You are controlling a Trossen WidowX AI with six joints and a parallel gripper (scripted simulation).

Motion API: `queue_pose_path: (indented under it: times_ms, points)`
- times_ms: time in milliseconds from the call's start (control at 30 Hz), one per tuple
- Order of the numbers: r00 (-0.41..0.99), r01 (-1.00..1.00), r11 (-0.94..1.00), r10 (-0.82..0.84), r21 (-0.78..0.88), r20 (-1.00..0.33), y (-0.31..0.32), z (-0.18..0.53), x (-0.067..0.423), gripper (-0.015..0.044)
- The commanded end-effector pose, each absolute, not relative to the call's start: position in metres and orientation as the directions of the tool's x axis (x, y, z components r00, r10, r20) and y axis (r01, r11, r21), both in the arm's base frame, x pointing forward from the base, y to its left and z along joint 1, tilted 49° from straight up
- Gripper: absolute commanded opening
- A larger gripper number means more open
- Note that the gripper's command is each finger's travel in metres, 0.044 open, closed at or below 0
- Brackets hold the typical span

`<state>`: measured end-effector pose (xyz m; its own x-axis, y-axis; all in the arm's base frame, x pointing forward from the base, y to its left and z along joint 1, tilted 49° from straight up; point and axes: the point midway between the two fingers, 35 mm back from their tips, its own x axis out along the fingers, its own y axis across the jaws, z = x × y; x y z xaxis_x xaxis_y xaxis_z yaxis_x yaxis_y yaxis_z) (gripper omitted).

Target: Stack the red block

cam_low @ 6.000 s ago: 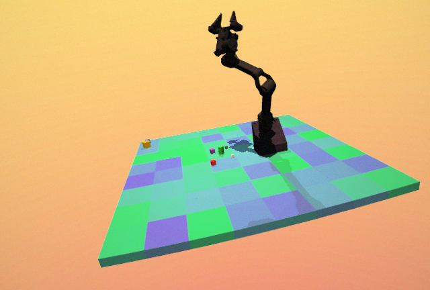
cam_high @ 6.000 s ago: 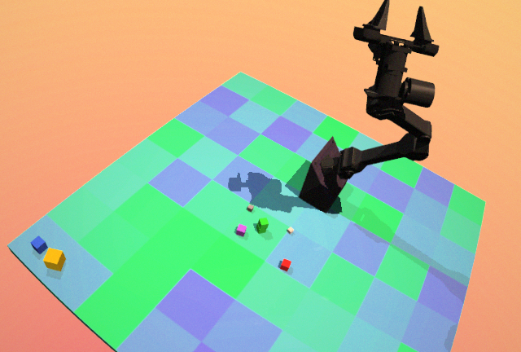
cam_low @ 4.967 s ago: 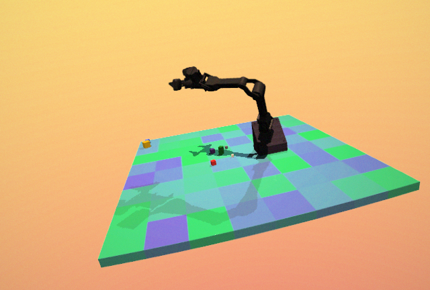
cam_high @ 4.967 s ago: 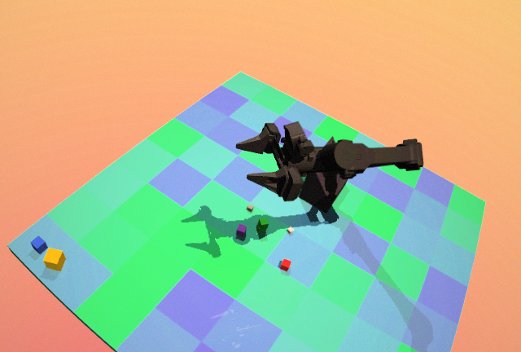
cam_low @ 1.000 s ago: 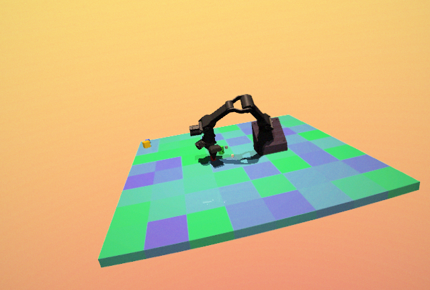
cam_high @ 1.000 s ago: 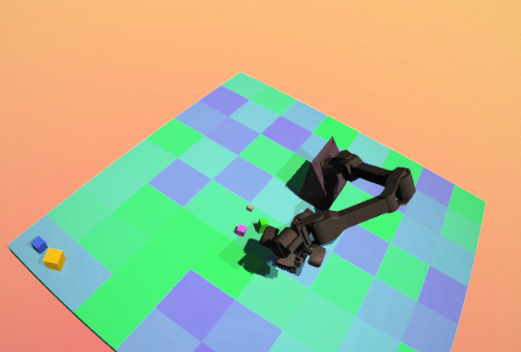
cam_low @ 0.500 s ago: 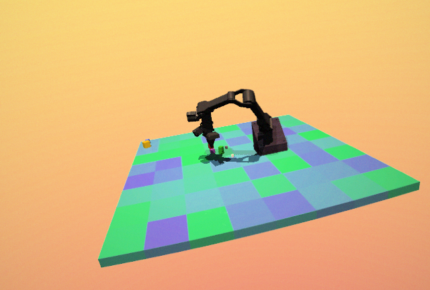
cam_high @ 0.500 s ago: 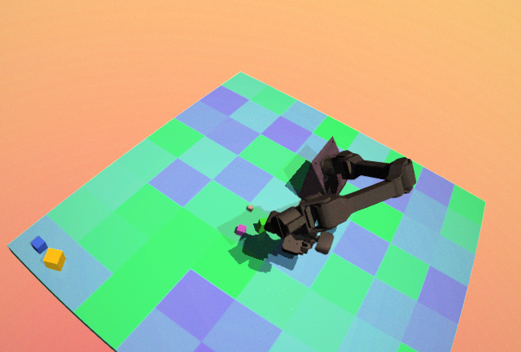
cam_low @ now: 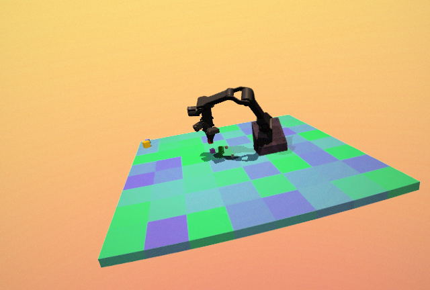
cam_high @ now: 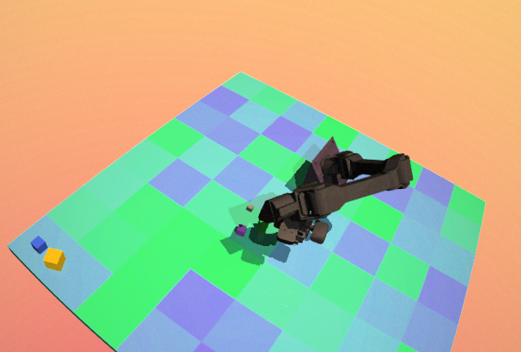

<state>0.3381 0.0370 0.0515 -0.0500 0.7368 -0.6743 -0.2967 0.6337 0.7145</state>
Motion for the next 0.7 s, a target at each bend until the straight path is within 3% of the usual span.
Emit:
queue_pose_path:
  times_ms: [0, 400, 667]
  points:
    - [-0.062, -0.281, 0.640, 0.732, 0.716, -0.679, 0.014, 0.025, 0.324, 0.0000]
    - [-0.066, -0.282, 0.633, 0.737, 0.721, -0.673, -0.038, -0.031, 0.281, 0.0000]
    - [-0.069, -0.281, 0.633, 0.736, 0.721, -0.673, -0.029, -0.043, 0.278, 0.0000]
